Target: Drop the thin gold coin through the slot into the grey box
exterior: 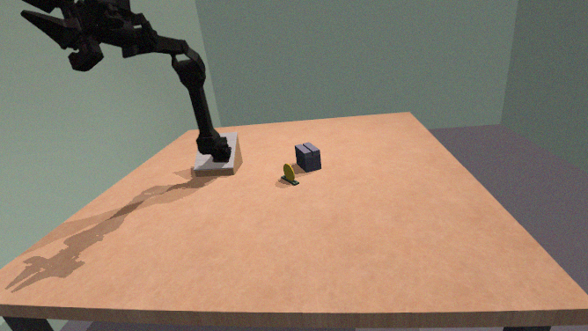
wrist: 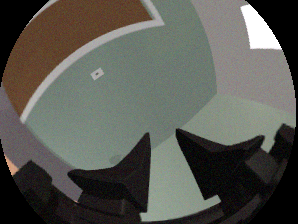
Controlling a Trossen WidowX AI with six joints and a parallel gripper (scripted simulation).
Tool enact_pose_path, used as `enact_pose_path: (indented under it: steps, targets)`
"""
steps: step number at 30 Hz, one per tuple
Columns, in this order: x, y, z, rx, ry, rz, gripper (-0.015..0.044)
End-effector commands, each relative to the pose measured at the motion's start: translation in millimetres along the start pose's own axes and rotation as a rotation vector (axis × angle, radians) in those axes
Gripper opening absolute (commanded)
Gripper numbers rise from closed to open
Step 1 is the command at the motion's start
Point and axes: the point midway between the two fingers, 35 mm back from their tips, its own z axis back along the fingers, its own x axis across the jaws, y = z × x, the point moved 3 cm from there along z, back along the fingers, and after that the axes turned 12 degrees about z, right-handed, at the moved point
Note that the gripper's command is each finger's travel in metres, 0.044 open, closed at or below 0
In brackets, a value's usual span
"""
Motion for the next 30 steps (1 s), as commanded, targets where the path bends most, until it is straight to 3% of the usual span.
enact_pose_path:
  steps: [1, 5, 16, 23, 30]
  targets:
    - [62, -5, -8, 0.002, -0.204, -0.215, 0.0161]
    - [124, -21, -4, 0.016, -0.419, -0.412, 0.0161]
    - [217, -78, 36, 0.019, -0.808, -0.689, 0.0161]
    - [284, -136, 108, 0.134, -1.194, -0.855, 0.0161]
    - [318, -187, 204, 0.234, -1.553, -0.846, 0.0161]
